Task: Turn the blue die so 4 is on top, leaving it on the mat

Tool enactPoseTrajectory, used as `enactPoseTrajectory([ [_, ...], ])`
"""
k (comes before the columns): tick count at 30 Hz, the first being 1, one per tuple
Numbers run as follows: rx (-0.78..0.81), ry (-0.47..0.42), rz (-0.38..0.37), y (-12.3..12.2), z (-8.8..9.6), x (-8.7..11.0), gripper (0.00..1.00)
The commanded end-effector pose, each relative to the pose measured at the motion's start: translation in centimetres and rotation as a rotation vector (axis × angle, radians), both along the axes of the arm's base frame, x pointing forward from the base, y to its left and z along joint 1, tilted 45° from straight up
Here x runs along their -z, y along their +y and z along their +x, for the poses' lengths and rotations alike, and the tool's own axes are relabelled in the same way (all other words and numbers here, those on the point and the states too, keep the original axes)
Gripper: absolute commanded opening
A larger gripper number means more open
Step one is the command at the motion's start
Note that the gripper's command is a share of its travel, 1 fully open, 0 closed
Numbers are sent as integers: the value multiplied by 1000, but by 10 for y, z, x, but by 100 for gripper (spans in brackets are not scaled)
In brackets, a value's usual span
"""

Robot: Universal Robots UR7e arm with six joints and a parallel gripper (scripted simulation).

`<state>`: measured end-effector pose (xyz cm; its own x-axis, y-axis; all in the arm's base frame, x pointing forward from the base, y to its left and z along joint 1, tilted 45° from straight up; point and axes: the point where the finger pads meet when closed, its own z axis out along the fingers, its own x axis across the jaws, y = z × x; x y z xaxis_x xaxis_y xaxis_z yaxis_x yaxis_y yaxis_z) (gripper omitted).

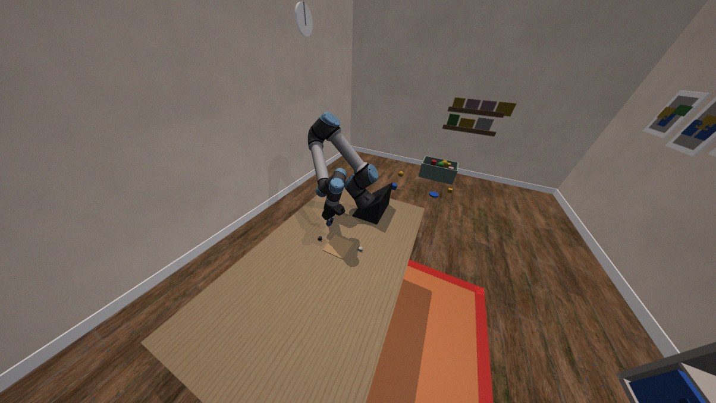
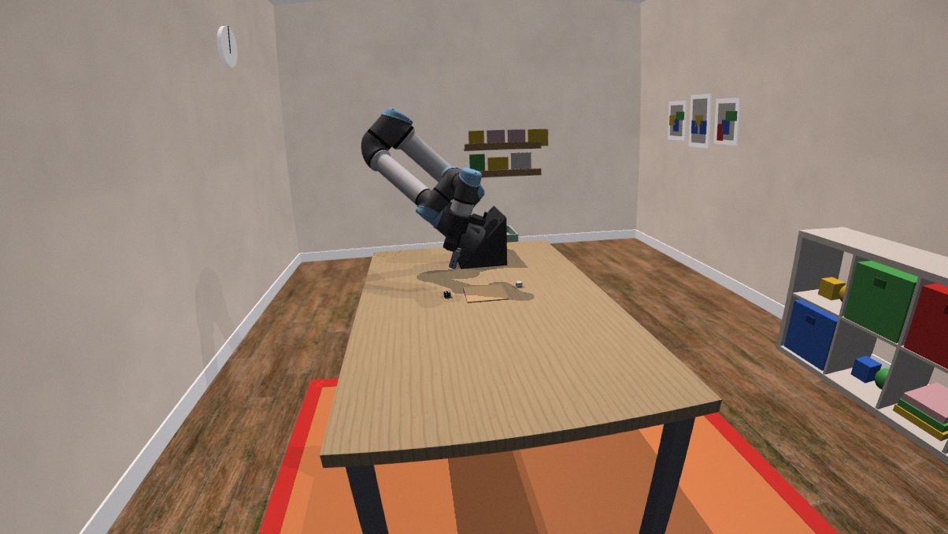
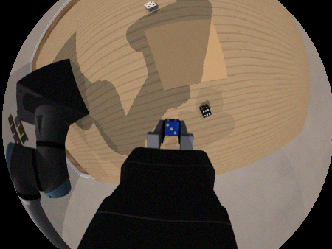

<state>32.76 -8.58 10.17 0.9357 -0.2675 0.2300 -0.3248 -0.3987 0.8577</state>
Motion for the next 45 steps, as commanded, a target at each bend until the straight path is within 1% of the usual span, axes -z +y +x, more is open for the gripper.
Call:
enactPoseTrajectory([
  [1, 69, 44, -139, 0, -1, 0, 40],
  [2, 74, 49, -156, 0, -1, 0, 40],
  [4, 74, 49, -156, 0, -1, 0, 40],
  [12, 104, 90, -297, -1, 0, 2, 40],
  [14, 107, 94, -314, -1, 0, 2, 40],
  [17, 119, 109, -361, -1, 0, 2, 40],
  [19, 124, 114, -378, -1, 0, 3, 40],
  [21, 124, 114, -378, -1, 0, 3, 40],
  [27, 144, 141, -473, 1, 0, 3, 40],
  [31, 159, 156, -517, 1, 0, 4, 40],
  [32, 159, 157, -518, 1, 0, 4, 40],
  [36, 170, 172, -573, 2, 1, 4, 40],
  [38, 170, 172, -573, 2, 1, 4, 40],
  [45, 183, 194, -649, 3, 2, 4, 40],
])
